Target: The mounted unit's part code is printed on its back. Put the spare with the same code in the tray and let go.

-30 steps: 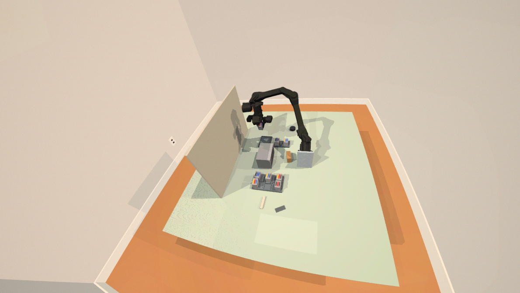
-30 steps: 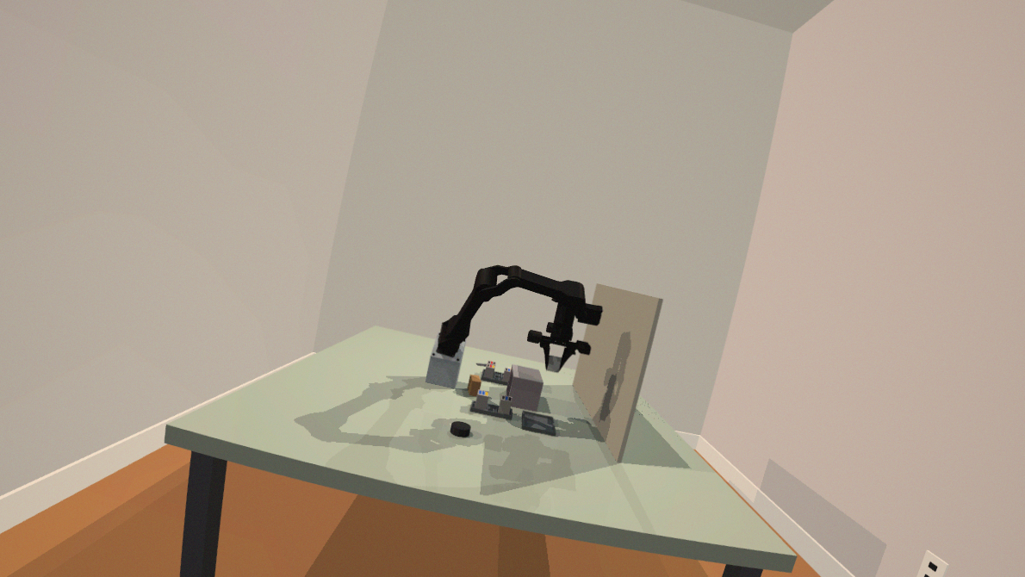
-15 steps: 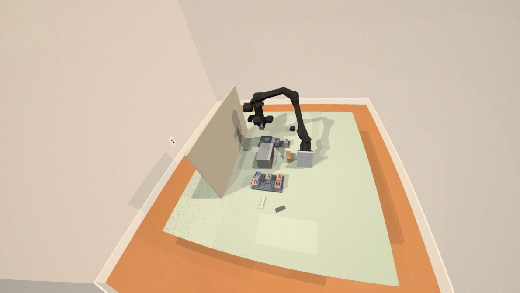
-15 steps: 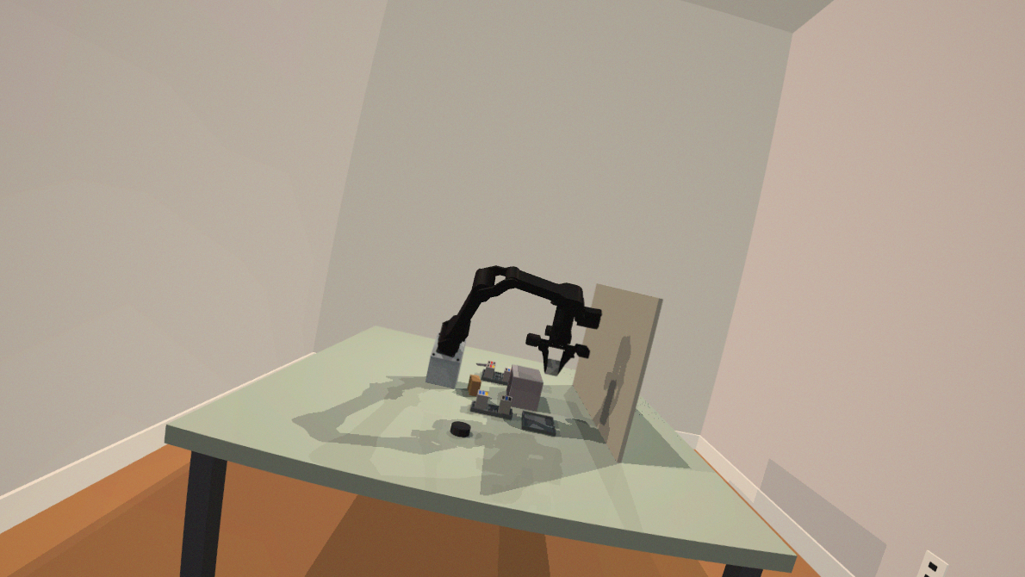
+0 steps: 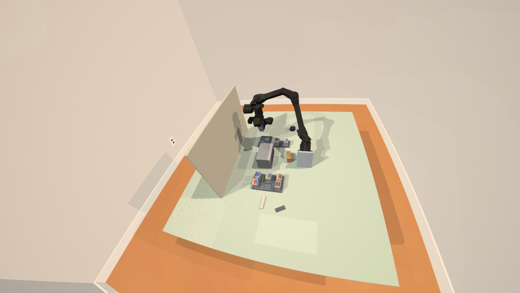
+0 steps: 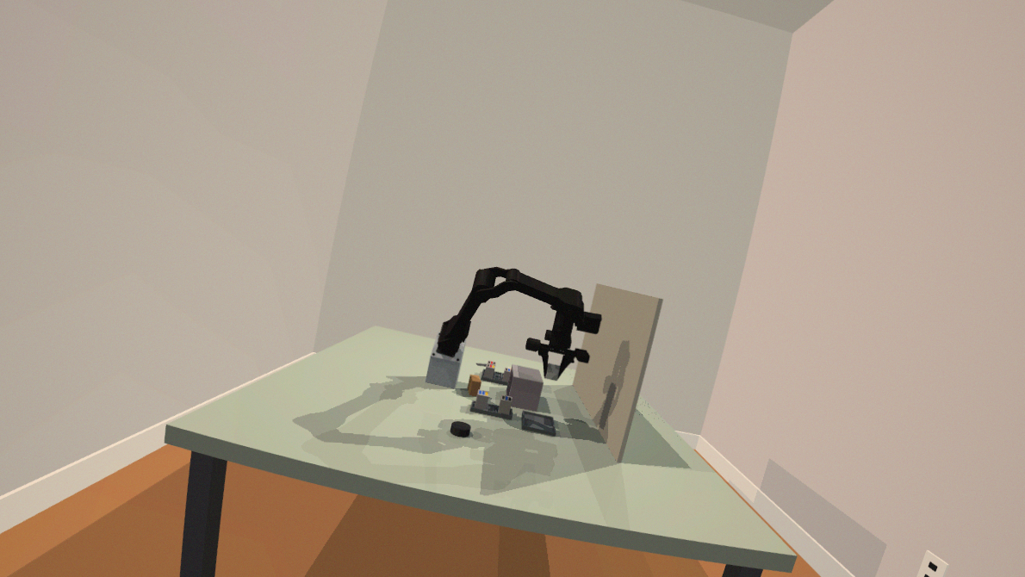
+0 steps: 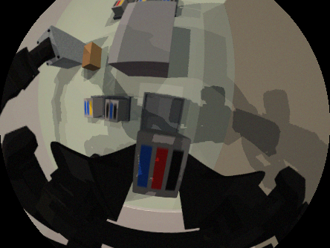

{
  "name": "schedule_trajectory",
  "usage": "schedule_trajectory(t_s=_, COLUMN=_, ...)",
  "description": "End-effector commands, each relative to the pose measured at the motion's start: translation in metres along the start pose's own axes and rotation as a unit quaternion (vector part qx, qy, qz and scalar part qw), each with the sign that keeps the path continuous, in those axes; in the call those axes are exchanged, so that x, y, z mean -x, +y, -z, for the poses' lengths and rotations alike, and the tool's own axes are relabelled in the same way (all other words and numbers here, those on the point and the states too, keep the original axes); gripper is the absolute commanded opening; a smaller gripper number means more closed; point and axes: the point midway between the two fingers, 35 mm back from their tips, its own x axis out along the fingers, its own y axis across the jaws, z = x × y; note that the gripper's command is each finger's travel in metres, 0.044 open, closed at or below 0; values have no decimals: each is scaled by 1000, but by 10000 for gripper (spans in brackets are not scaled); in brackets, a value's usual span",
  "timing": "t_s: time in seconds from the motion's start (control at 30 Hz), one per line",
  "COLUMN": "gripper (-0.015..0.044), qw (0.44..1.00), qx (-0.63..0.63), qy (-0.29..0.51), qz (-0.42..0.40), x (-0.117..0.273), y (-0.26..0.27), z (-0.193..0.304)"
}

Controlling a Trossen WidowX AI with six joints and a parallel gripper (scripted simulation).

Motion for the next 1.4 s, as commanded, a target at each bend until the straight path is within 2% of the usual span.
schedule_trajectory(t_s=0.0, gripper=0, qw=1000, qx=3, qy=0, qz=0, x=-4, y=0, z=-1)
schedule_trajectory(t_s=1.37, gripper=0, qw=1000, qx=2, qy=-2, qz=0, x=-43, y=-4, z=-2)
